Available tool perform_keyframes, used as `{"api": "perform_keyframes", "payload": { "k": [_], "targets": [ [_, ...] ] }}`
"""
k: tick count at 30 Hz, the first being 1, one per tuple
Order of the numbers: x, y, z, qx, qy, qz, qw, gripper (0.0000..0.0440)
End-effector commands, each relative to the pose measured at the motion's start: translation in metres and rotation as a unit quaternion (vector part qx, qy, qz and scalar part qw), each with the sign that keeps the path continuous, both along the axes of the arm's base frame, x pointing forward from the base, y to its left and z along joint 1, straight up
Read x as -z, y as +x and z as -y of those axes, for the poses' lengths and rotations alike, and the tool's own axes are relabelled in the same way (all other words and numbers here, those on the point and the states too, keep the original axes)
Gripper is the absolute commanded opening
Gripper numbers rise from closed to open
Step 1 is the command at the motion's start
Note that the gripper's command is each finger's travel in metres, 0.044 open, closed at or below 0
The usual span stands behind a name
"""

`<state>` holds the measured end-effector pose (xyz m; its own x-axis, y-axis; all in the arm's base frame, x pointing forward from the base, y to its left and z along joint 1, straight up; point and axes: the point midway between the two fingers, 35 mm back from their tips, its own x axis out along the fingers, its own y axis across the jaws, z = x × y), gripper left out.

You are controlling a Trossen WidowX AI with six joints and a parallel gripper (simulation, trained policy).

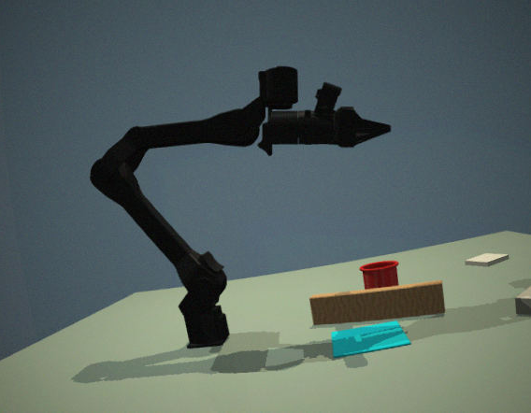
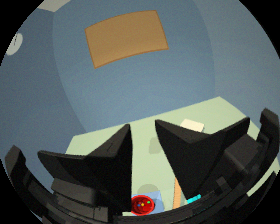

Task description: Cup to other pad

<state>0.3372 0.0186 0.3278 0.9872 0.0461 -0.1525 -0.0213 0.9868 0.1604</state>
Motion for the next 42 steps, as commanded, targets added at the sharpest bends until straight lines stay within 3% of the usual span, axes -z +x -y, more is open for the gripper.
{"api": "perform_keyframes", "payload": {
  "k": [1,22,42],
  "targets": [
    [0.005,0.005,-0.006,-0.007,0.015,-0.024,1.0,0.0112],
    [0.015,0.022,-0.033,-0.007,0.116,-0.157,0.981,0.0108],
    [0.034,0.028,-0.058,0.036,0.207,-0.296,0.932,0.0116]
  ]
}}
